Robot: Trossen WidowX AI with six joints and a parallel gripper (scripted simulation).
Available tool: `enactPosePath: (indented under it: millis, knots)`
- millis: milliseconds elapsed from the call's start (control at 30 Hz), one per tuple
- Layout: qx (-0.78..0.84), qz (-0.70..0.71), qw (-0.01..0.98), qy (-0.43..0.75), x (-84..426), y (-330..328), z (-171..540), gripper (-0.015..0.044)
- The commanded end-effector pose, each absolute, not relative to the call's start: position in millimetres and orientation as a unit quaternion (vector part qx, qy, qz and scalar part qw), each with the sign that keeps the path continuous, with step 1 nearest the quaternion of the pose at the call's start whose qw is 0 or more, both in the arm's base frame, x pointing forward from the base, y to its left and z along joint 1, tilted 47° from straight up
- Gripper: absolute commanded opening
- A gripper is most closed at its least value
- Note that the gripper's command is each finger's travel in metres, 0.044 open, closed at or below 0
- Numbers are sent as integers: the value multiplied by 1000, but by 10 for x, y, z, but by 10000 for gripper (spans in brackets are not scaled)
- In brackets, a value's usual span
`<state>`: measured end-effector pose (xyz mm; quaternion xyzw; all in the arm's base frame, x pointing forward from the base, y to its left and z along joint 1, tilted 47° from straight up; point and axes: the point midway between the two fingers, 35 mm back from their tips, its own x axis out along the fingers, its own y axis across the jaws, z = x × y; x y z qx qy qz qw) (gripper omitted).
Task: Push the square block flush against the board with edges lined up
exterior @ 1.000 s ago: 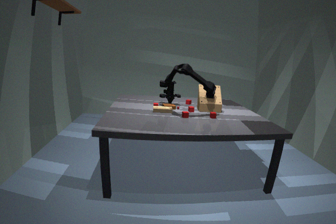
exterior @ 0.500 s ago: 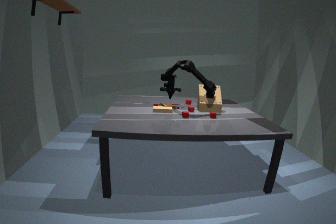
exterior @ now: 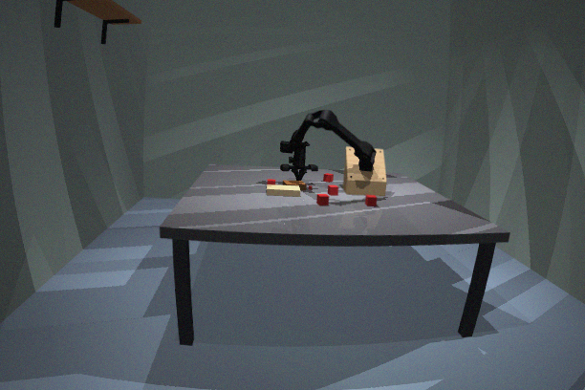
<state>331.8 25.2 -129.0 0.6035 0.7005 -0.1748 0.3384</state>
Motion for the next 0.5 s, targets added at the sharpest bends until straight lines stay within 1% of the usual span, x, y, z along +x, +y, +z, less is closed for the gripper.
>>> enactPosePath:
  millis: [0,467]
  knots:
    - [612,-179,334,694,3325,237,-1297,0]
    - [612,-180,334,694,3298,371,-1149,0]
